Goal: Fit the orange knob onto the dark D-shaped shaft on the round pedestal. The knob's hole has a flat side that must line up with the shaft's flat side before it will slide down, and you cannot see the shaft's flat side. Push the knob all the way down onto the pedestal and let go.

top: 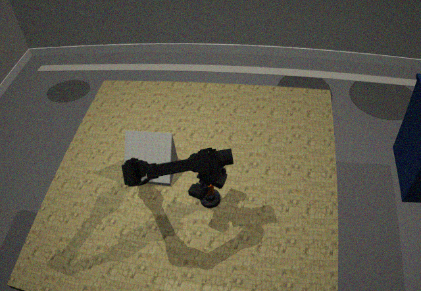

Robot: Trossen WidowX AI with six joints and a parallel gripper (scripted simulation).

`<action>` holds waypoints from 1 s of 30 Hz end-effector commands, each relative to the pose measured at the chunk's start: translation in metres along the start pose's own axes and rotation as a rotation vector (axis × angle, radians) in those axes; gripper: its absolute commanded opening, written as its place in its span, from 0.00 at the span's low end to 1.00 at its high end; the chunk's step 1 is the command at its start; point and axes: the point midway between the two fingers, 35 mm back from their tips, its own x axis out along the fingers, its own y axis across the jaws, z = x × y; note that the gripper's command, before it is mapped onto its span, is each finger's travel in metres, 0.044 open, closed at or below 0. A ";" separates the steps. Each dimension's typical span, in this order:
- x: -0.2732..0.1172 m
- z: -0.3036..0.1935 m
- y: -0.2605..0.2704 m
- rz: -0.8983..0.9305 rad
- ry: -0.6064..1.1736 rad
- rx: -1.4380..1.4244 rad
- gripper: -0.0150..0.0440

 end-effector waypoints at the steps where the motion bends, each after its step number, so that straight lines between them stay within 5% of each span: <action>1: 0.000 0.001 -0.001 -0.003 -0.004 0.008 0.25; 30: 0.000 0.001 0.000 -0.002 -0.005 0.217 0.25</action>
